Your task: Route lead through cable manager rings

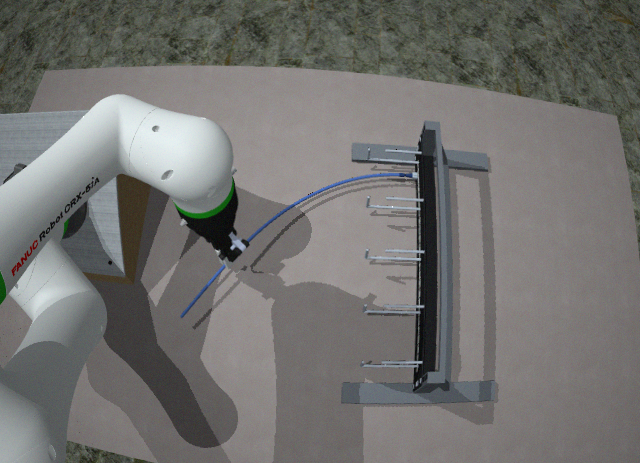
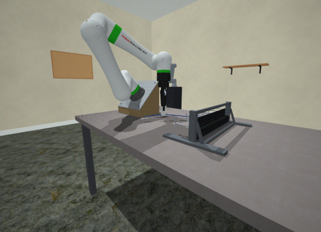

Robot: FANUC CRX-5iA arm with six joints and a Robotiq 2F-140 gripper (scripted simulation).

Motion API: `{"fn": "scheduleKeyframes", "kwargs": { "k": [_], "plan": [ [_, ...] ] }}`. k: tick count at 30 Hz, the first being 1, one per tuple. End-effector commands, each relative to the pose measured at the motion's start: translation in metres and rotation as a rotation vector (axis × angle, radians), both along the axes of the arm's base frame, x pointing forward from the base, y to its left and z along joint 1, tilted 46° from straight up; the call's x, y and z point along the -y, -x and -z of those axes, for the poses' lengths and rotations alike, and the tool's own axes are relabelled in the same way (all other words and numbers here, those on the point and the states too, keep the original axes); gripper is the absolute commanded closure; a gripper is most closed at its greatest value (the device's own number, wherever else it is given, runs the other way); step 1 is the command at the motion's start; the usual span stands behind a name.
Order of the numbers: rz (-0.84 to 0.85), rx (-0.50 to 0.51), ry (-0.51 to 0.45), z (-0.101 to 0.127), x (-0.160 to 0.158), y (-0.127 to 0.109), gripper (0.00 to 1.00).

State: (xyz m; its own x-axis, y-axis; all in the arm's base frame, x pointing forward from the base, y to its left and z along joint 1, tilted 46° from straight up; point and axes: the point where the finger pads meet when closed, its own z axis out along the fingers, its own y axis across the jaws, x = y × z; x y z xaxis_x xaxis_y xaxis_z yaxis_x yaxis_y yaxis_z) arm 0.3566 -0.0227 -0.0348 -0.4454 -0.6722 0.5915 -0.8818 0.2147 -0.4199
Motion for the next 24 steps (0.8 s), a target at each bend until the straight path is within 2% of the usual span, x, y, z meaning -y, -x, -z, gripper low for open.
{"fn": "scheduleKeyframes", "kwargs": {
  "k": [1,13,15,17,23,24],
  "plan": [
    [0.0,0.0,0.0,-0.001,-0.001,0.0,1.0],
    [-0.008,-0.008,0.001,-0.004,-0.003,-0.004,1.0],
    [-0.031,-0.031,0.006,-0.013,-0.006,-0.018,1.0],
    [-0.072,-0.073,0.015,-0.031,-0.011,-0.042,1.0],
    [-0.144,-0.148,0.032,-0.061,-0.021,-0.085,1.0],
    [-0.144,-0.148,0.032,-0.061,-0.021,-0.085,1.0]
  ]
}}
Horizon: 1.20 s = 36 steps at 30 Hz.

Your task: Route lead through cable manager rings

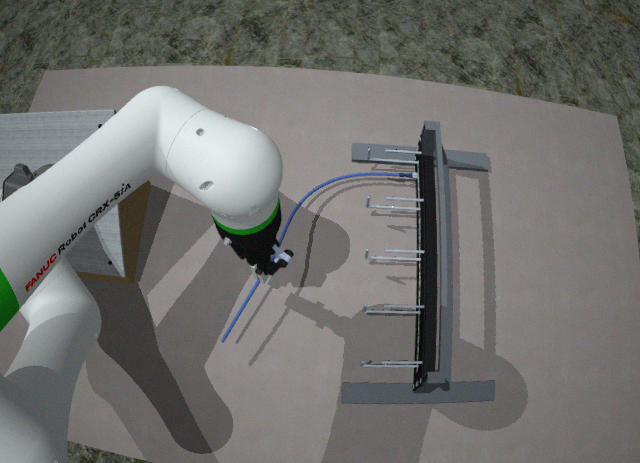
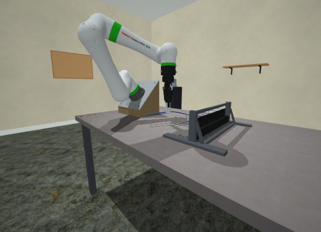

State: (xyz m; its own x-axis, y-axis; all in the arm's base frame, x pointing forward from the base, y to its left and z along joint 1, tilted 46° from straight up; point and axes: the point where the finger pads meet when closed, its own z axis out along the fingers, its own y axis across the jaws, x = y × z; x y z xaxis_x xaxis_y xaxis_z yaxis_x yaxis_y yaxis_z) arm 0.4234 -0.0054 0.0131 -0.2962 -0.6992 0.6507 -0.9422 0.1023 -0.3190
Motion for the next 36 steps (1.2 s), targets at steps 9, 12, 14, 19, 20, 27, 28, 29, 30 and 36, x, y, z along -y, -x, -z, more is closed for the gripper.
{"fn": "scheduleKeyframes", "kwargs": {
  "k": [9,12,14,19,20,27,28,29,30,36],
  "plan": [
    [-0.151,-0.156,0.035,-0.064,-0.019,-0.09,1.0],
    [-0.19,-0.196,0.044,-0.081,-0.024,-0.113,1.0],
    [-0.215,-0.222,0.05,-0.091,-0.028,-0.128,1.0],
    [-0.266,-0.274,0.061,-0.113,-0.035,-0.158,1.0],
    [-0.286,-0.295,0.066,-0.121,-0.037,-0.17,1.0],
    [-0.323,-0.333,0.074,-0.137,-0.042,-0.192,1.0],
    [-0.323,-0.333,0.074,-0.137,-0.042,-0.192,1.0],
    [-0.323,-0.333,0.074,-0.137,-0.042,-0.192,1.0],
    [-0.323,-0.333,0.074,-0.137,-0.042,-0.192,1.0],
    [-0.323,-0.333,0.074,-0.137,-0.042,-0.192,1.0]
  ]
}}
